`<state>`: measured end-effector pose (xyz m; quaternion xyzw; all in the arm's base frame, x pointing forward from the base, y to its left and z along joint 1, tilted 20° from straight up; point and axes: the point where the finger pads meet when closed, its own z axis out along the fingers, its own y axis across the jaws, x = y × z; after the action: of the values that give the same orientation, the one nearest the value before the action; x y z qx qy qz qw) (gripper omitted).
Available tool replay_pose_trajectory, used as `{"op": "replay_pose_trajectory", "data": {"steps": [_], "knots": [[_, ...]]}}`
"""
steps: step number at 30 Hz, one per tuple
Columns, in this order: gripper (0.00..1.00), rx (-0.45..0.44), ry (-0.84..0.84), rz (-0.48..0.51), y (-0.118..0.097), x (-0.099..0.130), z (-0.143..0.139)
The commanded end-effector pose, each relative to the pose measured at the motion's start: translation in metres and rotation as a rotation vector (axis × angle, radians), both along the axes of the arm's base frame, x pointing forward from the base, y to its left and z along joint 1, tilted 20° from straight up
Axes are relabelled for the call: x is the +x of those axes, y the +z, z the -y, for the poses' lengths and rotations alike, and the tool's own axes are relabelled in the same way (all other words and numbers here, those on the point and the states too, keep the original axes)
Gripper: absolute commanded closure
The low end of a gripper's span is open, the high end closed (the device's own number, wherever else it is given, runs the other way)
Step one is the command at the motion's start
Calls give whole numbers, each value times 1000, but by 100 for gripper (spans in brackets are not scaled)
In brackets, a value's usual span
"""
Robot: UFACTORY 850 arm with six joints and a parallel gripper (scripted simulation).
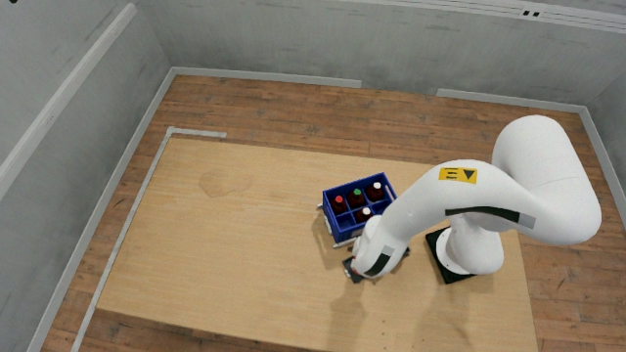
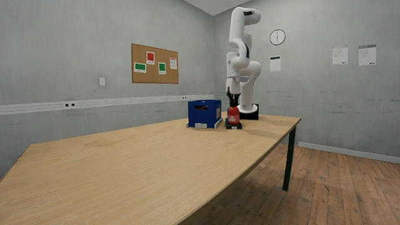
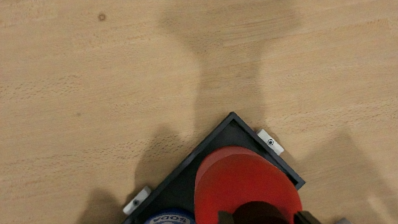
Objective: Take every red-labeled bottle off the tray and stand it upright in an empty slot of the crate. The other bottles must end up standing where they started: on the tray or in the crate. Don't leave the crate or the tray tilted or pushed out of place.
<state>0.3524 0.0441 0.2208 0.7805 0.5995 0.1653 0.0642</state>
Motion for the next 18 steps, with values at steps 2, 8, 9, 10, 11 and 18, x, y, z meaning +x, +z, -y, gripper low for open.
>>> {"op": "replay_pose_trajectory", "data": {"steps": [2, 8, 9, 10, 11, 18], "knots": [[100, -1, 0, 1, 3, 0, 0], [100, -1, 0, 1, 7, -1, 1], [100, -1, 0, 1, 7, -2, 1], [100, -1, 0, 1, 8, -2, 1], [100, -1, 0, 1, 9, -2, 1], [100, -1, 0, 1, 14, -4, 1]]}}
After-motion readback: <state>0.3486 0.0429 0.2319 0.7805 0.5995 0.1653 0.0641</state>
